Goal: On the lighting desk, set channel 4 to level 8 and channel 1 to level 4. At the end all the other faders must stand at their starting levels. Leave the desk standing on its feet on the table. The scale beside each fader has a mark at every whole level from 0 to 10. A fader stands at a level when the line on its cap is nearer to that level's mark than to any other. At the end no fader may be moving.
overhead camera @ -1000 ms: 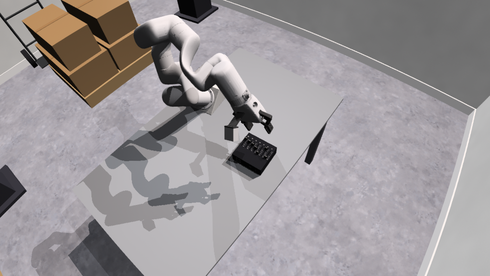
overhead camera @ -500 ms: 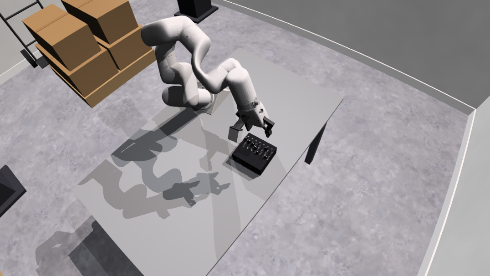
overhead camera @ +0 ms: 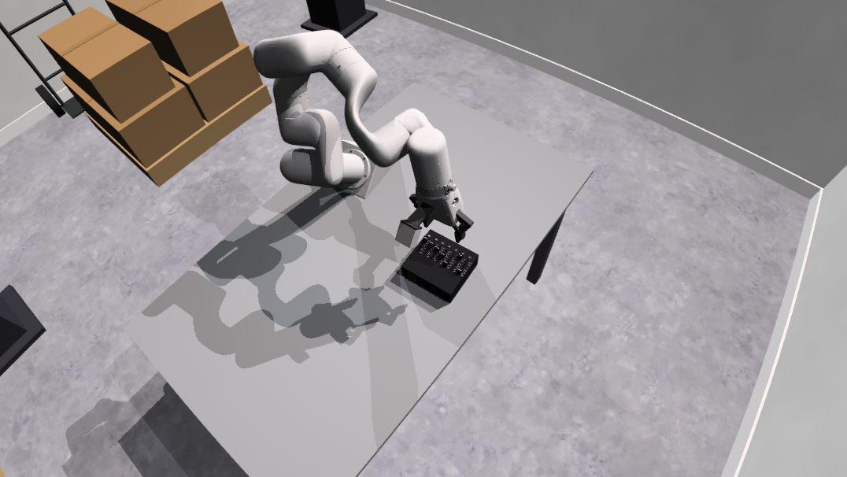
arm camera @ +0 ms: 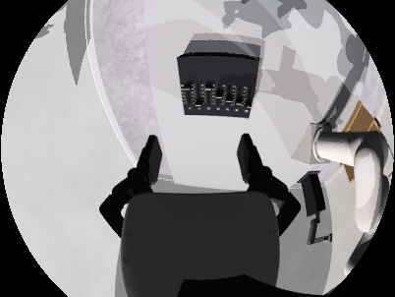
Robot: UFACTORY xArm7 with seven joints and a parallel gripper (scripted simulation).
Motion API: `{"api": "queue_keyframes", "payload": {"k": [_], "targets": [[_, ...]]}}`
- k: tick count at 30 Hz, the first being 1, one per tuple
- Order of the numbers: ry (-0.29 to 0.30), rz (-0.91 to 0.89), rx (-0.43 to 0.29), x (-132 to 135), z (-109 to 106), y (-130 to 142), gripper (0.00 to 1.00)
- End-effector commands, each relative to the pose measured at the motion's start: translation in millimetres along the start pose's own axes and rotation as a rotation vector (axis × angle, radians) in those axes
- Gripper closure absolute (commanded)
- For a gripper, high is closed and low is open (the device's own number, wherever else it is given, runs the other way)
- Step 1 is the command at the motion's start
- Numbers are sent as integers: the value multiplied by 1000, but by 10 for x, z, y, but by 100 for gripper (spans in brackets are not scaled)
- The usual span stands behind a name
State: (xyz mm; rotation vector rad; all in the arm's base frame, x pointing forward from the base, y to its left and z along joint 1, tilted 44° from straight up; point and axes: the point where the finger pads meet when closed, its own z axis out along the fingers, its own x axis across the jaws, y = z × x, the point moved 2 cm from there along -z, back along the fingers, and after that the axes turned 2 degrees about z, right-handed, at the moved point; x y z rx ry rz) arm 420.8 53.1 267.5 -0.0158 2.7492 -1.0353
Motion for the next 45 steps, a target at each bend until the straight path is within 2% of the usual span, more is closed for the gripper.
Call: {"api": "queue_keyframes", "payload": {"k": [1,4,6,15,17,38,40,42,44,45], "targets": [[3,2,2,-4,7,14,0],[3,2,2,-4,7,14,0],[81,33,33,146,246,54,0],[81,33,33,146,246,54,0],[114,47,48,213,345,66,0],[119,48,53,224,366,80,0],[117,21,107,232,476,291,0],[112,-27,214,290,736,652,0],[112,-27,214,292,747,671,0],[110,-49,264,339,899,829,0]]}}
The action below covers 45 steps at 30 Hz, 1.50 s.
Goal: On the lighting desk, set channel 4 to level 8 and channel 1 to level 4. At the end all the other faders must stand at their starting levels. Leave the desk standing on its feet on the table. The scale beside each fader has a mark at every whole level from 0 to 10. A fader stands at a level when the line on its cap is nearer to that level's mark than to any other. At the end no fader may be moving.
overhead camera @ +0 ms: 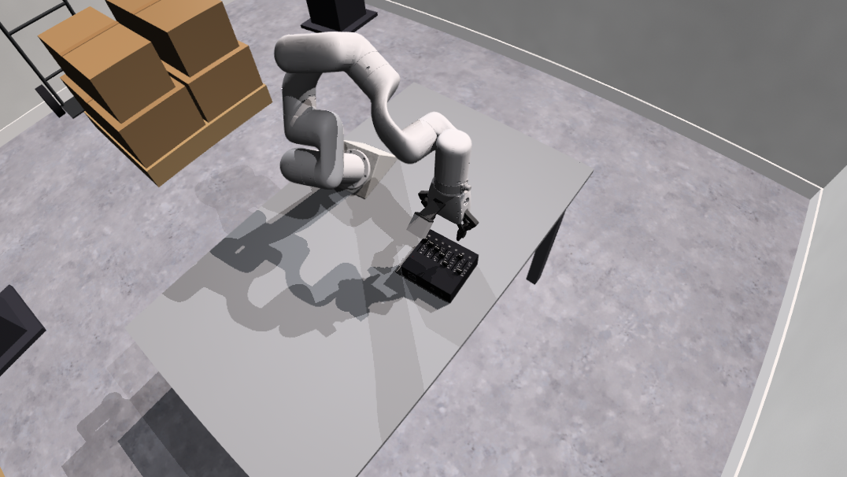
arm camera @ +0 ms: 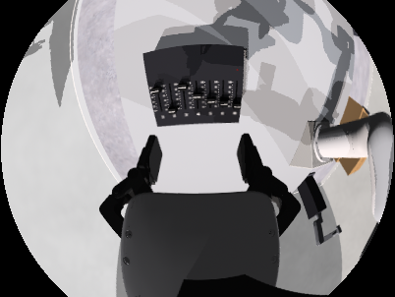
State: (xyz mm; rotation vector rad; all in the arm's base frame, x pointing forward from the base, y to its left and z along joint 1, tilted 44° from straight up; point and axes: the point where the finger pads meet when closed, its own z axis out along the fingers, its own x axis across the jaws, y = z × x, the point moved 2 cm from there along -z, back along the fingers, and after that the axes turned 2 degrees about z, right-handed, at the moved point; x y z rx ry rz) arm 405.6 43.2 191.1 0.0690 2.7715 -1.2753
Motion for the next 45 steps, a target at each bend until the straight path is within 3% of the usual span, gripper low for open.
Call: {"api": "queue_keyframes", "payload": {"k": [1,2,5,45], "targets": [[-14,-39,120,7,243,454,0],[-16,-51,156,33,348,572,0],[-17,-57,177,50,412,636,0],[-17,-57,177,50,412,636,0]]}}
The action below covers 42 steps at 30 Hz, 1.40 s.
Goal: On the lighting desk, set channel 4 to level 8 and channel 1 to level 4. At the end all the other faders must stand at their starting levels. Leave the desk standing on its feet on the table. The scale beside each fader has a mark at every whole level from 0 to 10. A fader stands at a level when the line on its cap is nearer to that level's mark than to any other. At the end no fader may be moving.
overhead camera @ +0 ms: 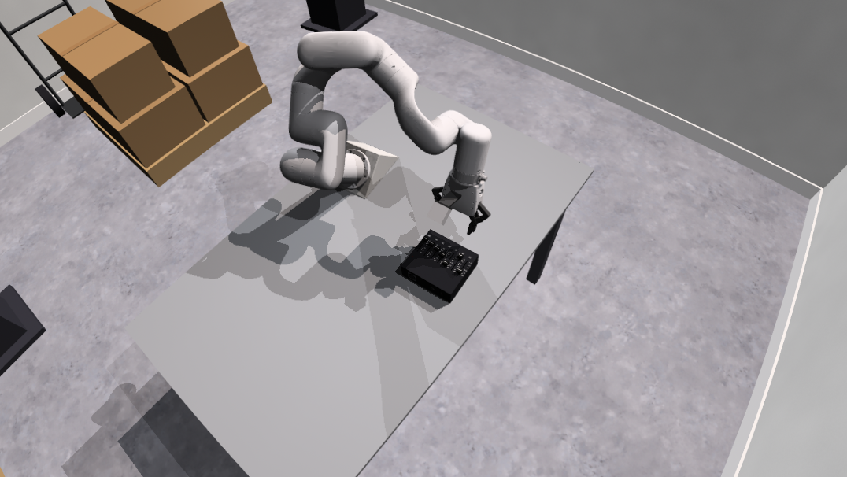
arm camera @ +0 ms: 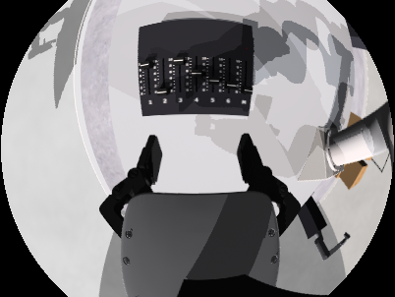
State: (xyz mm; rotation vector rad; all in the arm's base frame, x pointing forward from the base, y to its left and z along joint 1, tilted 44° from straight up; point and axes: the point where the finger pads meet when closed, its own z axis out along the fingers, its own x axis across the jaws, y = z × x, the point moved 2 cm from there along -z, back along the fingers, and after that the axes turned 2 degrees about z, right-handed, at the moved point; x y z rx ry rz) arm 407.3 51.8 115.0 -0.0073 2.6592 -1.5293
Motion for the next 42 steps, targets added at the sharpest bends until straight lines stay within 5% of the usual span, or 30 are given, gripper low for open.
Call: {"api": "queue_keyframes", "payload": {"k": [1,27,37,42], "targets": [[-4,1,-2,-10,-16,0,0],[-4,2,-5,-12,-24,-11,0],[14,94,-257,-60,-413,-1020,0],[16,103,-278,-52,-424,-1111,0]]}}
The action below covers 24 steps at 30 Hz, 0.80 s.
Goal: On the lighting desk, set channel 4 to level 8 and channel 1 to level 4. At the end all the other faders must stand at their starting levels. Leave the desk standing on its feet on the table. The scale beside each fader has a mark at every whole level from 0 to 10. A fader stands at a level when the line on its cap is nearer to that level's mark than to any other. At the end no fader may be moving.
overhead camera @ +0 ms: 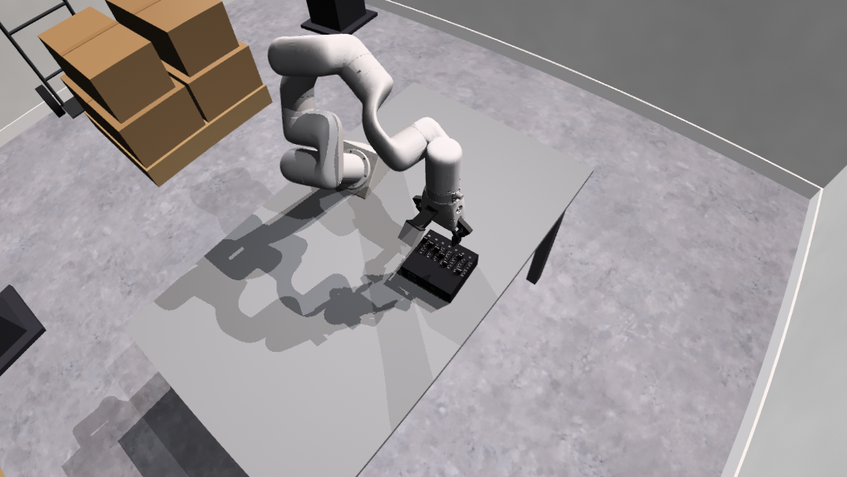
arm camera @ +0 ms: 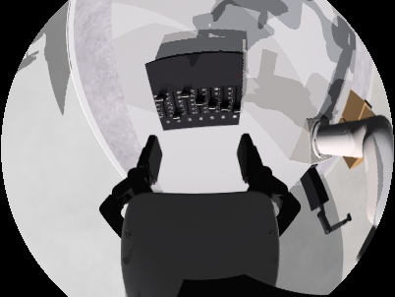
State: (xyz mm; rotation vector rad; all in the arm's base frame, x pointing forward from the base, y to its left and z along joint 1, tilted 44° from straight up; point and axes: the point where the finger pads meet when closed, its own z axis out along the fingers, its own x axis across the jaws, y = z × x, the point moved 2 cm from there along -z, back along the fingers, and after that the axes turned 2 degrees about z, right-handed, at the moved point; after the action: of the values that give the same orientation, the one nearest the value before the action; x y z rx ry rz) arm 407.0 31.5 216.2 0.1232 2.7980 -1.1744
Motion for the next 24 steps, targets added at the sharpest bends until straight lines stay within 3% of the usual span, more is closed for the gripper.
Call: {"api": "queue_keyframes", "payload": {"k": [1,14,24], "targets": [[-3,4,-33,-11,-122,-107,0],[-2,20,-33,-14,-119,-109,0],[3,226,-36,-55,-88,-135,0]]}}
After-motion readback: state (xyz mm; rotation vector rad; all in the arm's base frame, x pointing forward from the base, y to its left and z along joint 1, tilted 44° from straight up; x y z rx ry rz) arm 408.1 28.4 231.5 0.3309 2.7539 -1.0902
